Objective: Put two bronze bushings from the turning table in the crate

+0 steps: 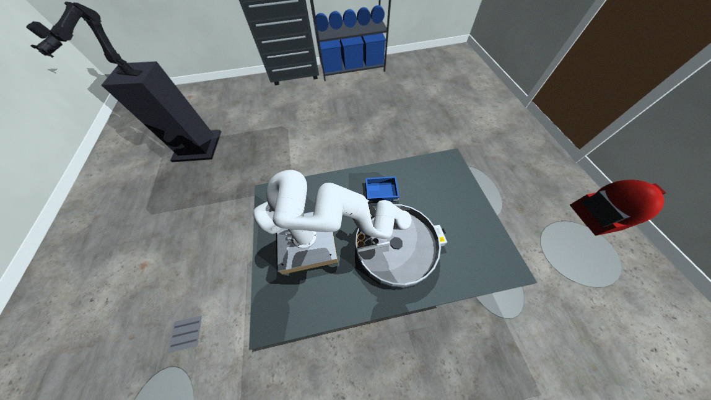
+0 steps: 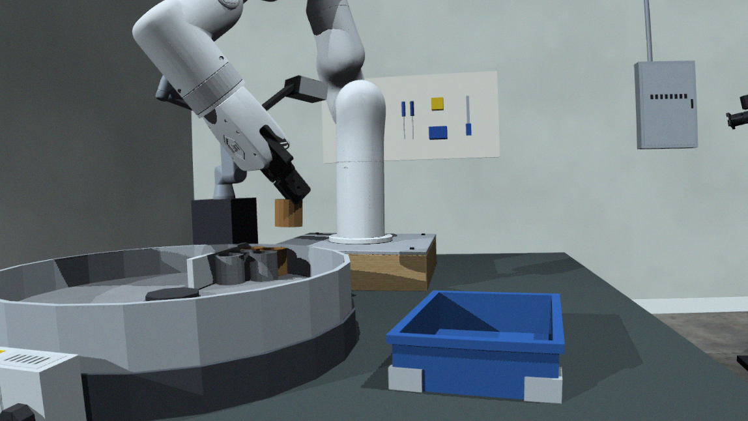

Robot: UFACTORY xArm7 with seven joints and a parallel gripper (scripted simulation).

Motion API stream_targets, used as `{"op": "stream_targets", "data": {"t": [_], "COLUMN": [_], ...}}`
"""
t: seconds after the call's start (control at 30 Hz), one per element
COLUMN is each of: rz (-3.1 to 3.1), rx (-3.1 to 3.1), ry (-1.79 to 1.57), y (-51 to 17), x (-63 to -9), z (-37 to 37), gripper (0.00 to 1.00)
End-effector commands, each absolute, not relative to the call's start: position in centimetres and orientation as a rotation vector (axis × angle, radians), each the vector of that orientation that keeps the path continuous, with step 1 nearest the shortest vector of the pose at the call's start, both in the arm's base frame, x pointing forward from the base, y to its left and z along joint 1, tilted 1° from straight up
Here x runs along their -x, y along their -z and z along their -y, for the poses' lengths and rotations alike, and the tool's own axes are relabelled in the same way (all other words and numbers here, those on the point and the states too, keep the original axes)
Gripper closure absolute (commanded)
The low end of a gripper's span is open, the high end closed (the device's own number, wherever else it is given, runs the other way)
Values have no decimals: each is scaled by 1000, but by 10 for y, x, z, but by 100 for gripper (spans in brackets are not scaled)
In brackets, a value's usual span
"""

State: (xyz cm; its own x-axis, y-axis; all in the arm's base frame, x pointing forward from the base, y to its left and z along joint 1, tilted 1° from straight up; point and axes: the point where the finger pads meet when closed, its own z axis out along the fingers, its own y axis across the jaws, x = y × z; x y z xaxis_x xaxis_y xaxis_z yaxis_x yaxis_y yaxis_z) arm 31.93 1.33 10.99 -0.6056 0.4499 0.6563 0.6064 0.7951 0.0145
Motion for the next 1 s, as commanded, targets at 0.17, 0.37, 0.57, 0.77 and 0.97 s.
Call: {"op": "stream_targets", "data": {"t": [0.17,0.37,0.57,0.77,0.97], "rz": [2327,2327,2327,2327,2327], "rx": [778,778,778,778,778], "ry": [310,310,310,310,310], "y": [-111,-111,-112,-113,-114], "x": [-321,-328,-352,-370,-391], "z": [-13,-29,-77,-114,-156], "gripper": [100,100,100,100,100]}}
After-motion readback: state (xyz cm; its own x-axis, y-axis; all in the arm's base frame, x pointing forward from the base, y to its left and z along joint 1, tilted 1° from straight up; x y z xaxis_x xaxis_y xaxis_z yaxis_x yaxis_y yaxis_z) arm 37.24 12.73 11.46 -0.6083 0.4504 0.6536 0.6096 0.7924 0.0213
